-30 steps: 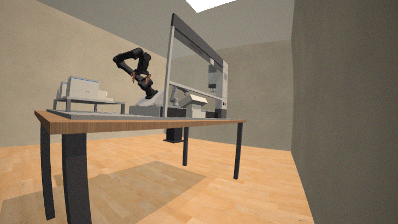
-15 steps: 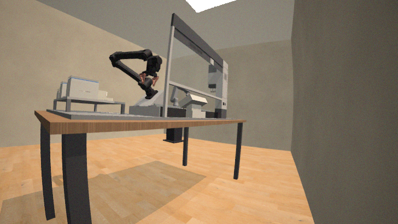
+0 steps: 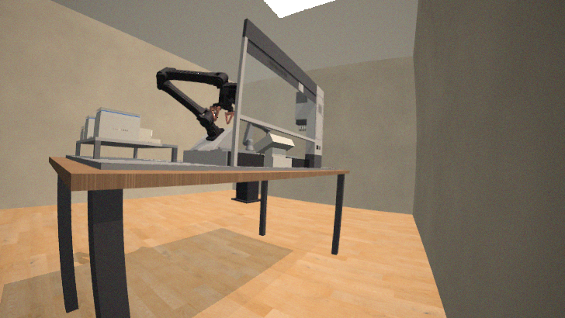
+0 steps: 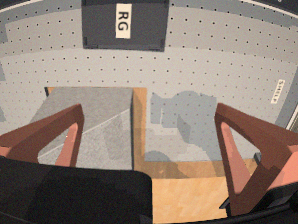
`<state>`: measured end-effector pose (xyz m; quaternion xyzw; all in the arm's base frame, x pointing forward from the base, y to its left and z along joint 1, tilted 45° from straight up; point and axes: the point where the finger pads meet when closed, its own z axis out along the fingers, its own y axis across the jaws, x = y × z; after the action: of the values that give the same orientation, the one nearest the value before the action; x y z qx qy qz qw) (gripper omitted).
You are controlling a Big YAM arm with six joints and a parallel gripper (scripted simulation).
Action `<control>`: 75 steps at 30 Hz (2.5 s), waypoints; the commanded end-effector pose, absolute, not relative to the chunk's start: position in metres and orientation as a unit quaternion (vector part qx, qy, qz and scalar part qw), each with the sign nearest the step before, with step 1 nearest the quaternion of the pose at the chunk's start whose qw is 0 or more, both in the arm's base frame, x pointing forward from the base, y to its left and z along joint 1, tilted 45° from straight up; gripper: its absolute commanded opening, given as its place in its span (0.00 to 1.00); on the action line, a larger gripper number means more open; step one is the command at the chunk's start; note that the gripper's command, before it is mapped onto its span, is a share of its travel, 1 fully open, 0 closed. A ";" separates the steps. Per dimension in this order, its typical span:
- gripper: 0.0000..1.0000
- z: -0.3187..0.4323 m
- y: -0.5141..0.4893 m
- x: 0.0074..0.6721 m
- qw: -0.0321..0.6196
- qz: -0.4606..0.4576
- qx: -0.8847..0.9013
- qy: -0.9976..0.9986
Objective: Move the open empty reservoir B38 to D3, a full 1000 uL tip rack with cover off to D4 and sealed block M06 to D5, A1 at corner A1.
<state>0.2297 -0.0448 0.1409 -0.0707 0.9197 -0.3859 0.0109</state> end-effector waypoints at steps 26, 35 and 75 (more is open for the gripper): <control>1.00 0.107 -0.008 0.251 0.063 -0.378 0.017 0.923; 1.00 0.106 -0.008 0.251 0.097 -0.371 0.099 0.918; 1.00 0.104 -0.011 0.254 0.208 -0.323 0.379 0.842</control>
<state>0.2441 -0.0180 0.1013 0.3471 0.8545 -0.3405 0.1827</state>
